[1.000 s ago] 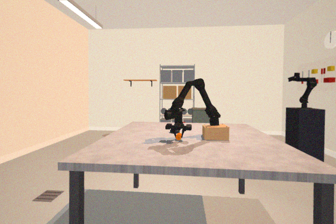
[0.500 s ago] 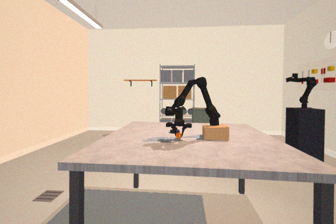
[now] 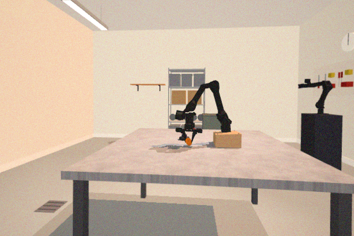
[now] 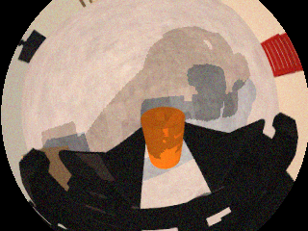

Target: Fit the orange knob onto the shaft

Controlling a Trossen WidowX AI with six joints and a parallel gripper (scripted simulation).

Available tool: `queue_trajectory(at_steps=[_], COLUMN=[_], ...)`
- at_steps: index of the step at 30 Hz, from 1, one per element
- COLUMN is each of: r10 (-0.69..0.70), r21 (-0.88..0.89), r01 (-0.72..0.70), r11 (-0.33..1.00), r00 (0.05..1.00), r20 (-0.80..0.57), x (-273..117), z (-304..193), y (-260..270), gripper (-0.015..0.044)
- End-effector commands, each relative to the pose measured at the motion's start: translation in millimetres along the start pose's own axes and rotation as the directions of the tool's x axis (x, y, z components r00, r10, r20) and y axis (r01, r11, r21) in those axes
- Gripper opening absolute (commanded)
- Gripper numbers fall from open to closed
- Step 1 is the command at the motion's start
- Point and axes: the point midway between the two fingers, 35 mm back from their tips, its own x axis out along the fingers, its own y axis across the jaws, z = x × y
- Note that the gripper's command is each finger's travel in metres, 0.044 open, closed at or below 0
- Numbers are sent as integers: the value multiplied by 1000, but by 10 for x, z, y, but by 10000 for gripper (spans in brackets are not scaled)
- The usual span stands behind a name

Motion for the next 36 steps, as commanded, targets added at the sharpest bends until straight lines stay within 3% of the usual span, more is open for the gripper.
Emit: queue_trajectory(at_steps=[1,18,36], r10=[-1,0,2], r21=[-2,-3,-3], r01=[1,1,-1], r11=[1000,1000,1000], r00=[998,940,792], r20=[63,341,611], x=[-23,-90,-105], z=[-35,-212,-417], y=[3,4,9], gripper=[181,181,181])
